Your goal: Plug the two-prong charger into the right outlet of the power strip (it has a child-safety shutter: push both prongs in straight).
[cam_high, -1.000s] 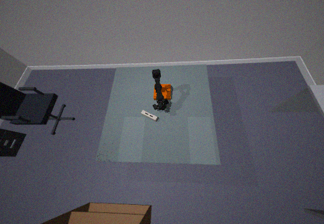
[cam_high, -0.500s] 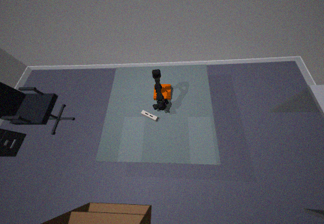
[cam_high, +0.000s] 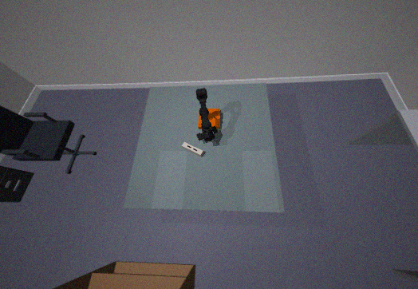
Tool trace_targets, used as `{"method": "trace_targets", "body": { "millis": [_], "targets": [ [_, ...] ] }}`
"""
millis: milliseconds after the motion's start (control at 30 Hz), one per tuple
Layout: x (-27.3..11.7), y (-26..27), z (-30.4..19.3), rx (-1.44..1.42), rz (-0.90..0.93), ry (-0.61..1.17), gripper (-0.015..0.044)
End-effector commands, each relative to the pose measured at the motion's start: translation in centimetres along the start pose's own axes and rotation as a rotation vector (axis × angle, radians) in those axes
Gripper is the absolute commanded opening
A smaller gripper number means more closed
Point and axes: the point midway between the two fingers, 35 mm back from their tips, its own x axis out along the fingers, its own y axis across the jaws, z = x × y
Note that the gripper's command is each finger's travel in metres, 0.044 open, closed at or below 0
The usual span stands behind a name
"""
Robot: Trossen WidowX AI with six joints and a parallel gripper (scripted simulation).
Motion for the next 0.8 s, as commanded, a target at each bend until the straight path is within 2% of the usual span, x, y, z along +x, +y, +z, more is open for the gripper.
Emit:
{"method": "trace_targets", "body": {
  "millis": [0,167,767],
  "targets": [
    [-2.3,0.0,-0.2,-0.003,-0.007,-0.011,0.0],
    [-3.5,0.0,-0.5,-0.003,-0.007,-0.008,0.0],
    [-2.4,-2.4,-0.9,0.214,0.005,-0.013,0.0]
  ]
}}
